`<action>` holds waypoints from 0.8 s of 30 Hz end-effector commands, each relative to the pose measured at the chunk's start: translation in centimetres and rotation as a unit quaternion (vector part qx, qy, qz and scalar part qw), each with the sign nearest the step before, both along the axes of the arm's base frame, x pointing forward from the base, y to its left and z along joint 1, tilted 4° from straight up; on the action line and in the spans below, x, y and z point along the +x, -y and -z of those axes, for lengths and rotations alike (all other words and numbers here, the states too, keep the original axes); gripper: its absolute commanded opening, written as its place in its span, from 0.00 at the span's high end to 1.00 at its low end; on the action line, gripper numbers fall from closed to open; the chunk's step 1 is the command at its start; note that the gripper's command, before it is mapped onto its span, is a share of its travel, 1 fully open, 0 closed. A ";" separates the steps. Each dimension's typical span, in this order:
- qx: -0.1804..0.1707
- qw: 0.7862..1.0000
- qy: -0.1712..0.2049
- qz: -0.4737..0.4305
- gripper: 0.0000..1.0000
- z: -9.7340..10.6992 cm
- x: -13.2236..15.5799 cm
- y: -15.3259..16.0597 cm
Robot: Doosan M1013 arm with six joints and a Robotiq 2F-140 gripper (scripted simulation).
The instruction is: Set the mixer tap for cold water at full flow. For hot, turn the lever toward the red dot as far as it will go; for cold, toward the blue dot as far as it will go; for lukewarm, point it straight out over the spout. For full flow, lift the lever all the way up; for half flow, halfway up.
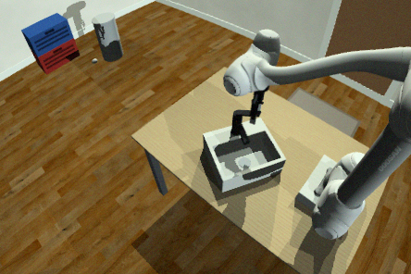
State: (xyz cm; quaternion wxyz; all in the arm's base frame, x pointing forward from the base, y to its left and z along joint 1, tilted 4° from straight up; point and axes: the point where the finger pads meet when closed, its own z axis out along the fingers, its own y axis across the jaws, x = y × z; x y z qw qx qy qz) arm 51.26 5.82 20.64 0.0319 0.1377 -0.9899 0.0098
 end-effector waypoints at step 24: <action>-0.001 1.000 -0.002 0.002 1.00 0.3 -0.1 0.1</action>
